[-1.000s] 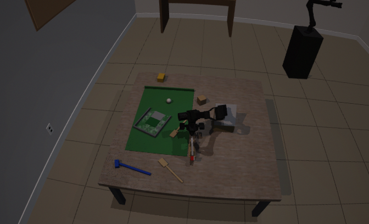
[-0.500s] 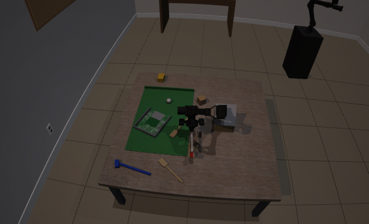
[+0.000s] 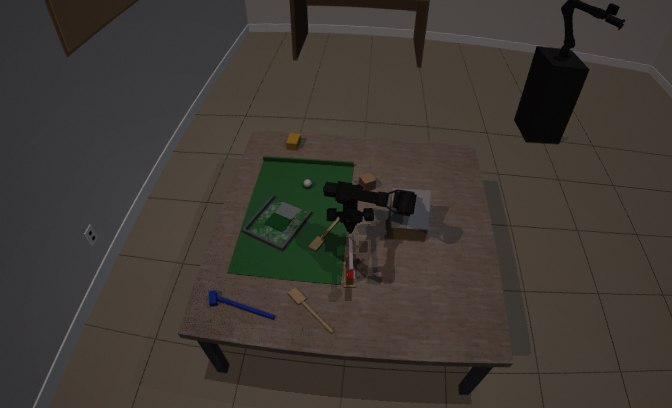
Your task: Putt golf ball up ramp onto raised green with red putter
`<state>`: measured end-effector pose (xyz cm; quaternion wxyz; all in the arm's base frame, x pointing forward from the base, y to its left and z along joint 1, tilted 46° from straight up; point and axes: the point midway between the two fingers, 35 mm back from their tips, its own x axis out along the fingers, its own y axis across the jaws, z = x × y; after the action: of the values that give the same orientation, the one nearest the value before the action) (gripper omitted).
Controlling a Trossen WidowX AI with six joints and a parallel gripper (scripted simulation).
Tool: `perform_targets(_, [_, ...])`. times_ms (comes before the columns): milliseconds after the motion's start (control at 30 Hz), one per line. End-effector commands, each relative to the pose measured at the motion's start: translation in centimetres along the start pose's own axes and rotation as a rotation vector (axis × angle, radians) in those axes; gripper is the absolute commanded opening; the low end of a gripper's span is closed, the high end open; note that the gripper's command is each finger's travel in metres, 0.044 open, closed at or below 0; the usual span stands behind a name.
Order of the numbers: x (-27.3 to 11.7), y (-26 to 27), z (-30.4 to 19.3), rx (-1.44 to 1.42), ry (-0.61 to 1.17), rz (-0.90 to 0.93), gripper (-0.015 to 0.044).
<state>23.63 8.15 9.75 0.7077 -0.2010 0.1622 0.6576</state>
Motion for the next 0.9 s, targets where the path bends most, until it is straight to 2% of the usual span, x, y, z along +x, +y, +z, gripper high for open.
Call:
perform_targets(0, [0.0,-0.2,-0.4,0.026,0.006,-0.002,0.0])
perform_targets(867, [-6.2,-3.6,-14.8,1.018,0.152,-0.153,0.0])
